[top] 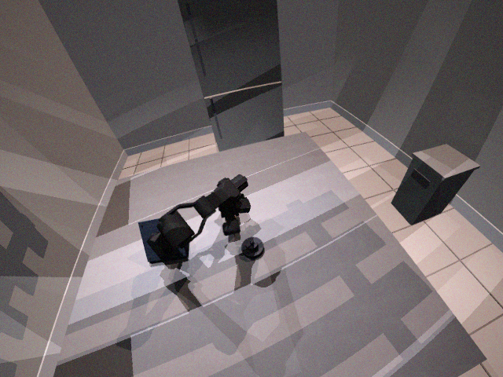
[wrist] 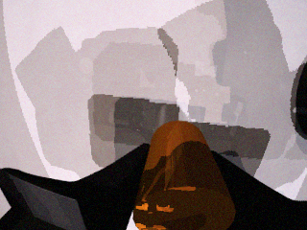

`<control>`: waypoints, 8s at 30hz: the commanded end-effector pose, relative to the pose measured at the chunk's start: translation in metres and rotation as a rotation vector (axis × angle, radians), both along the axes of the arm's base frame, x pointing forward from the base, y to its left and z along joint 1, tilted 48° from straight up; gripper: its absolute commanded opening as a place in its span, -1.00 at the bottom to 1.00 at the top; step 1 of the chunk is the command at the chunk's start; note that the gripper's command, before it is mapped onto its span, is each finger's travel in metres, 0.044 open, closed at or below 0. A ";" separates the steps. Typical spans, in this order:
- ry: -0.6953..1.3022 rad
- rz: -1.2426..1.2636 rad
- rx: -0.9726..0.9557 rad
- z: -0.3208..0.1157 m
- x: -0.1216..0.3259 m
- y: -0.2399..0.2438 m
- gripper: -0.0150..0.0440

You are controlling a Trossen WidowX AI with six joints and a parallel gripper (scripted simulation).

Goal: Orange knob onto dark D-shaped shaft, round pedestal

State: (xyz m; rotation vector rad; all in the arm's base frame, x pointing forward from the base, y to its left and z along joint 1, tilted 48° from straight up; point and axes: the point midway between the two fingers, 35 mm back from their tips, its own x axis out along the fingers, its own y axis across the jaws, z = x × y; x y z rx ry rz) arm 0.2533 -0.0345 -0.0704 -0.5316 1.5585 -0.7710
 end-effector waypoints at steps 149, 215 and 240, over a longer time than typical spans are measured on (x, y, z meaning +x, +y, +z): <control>0.150 0.142 0.022 0.133 0.054 -0.050 -0.49; 0.454 0.425 0.080 0.134 0.055 -0.050 -0.49; 0.606 0.566 0.109 0.135 0.056 -0.049 -0.49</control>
